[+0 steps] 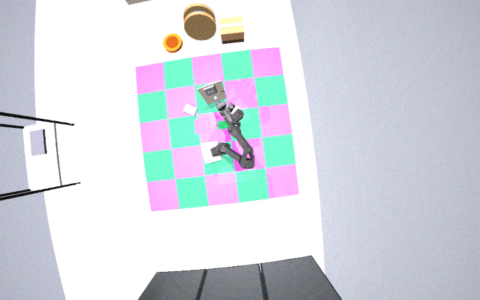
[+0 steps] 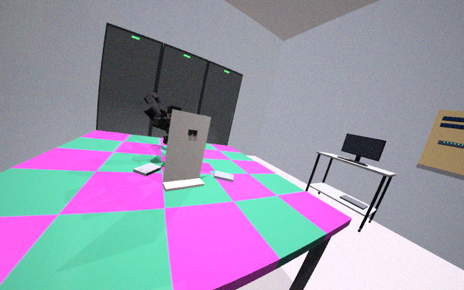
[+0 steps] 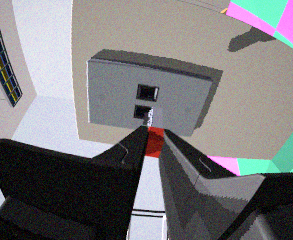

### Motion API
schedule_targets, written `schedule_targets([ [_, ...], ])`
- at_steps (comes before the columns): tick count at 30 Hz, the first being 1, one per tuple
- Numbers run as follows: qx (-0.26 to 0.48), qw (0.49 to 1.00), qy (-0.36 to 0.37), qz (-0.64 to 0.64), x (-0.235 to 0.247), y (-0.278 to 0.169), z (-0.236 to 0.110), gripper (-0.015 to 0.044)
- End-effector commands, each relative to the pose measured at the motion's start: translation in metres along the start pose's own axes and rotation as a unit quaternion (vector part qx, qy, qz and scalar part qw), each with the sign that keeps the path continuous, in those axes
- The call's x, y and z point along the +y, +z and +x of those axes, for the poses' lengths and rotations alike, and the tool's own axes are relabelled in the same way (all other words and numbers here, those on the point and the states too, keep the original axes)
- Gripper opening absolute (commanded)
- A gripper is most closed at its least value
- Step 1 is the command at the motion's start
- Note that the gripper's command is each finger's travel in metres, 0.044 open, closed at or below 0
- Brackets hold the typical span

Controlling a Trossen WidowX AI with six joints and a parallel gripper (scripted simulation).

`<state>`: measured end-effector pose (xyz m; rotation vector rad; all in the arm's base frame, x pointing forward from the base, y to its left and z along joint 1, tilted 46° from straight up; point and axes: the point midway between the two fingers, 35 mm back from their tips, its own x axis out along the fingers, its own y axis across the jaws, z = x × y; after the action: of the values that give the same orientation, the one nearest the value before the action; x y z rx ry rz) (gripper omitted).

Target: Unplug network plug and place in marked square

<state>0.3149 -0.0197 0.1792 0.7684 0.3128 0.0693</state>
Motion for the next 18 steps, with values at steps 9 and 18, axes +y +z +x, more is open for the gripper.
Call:
schedule_targets([
  [9, 0.002, 1.0, 0.001, -0.002, 0.0, -0.0015, -0.0049, 0.0],
  [18, 0.002, 1.0, 0.001, -0.002, 0.0, -0.0019, -0.0084, 0.0],
])
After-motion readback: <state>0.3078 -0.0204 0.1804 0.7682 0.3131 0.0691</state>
